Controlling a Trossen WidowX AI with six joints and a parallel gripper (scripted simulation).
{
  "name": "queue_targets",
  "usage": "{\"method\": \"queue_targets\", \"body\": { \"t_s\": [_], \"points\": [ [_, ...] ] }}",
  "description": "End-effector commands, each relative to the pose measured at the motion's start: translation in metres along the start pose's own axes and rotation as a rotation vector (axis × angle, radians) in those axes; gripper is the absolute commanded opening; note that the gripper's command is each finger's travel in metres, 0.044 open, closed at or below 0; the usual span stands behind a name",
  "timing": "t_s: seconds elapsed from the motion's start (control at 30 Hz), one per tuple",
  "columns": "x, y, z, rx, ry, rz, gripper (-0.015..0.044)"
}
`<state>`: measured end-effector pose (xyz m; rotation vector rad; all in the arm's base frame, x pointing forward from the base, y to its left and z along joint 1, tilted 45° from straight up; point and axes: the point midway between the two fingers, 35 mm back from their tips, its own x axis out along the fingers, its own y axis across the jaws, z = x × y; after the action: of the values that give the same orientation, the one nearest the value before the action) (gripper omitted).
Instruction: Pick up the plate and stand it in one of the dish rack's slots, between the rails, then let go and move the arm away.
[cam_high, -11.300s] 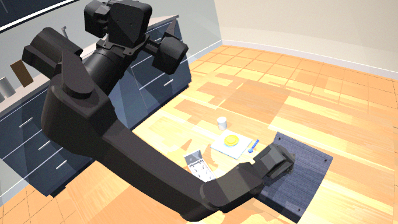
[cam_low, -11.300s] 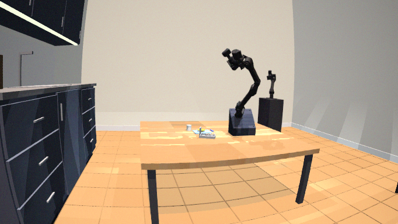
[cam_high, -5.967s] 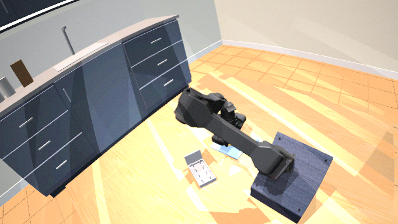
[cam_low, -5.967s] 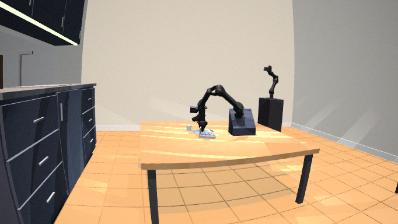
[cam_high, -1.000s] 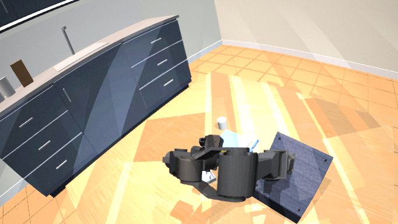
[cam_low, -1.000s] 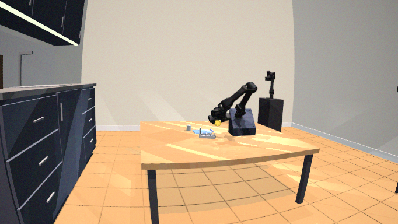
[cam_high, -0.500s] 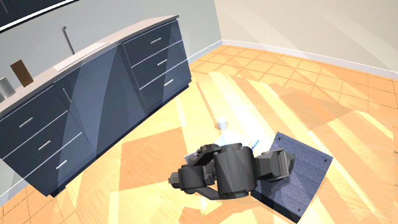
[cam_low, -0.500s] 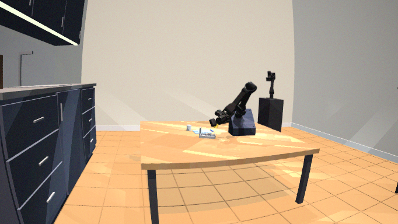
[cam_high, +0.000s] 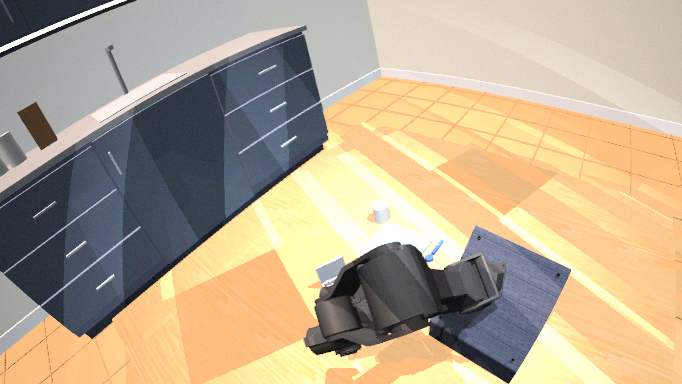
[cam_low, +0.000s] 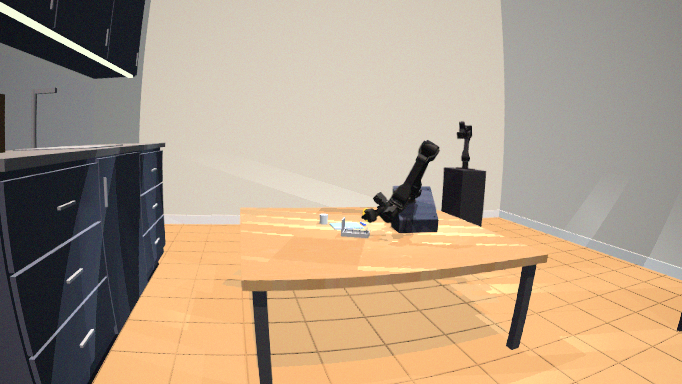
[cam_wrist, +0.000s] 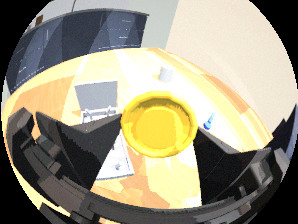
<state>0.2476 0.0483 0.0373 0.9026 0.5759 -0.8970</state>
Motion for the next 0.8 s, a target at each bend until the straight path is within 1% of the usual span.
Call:
{"method": "queue_targets", "body": {
  "t_s": [0.0,0.4,0.77],
  "points": [
    [-0.003,0.001,-0.003,-0.017,-0.044,0.059,0.0],
    [-0.023,0.011,-0.012,-0.04,-0.173,0.276,0.0],
    [-0.049,0.015,-0.014,-0.011,-0.295,0.49,0.0]
  ]
}}
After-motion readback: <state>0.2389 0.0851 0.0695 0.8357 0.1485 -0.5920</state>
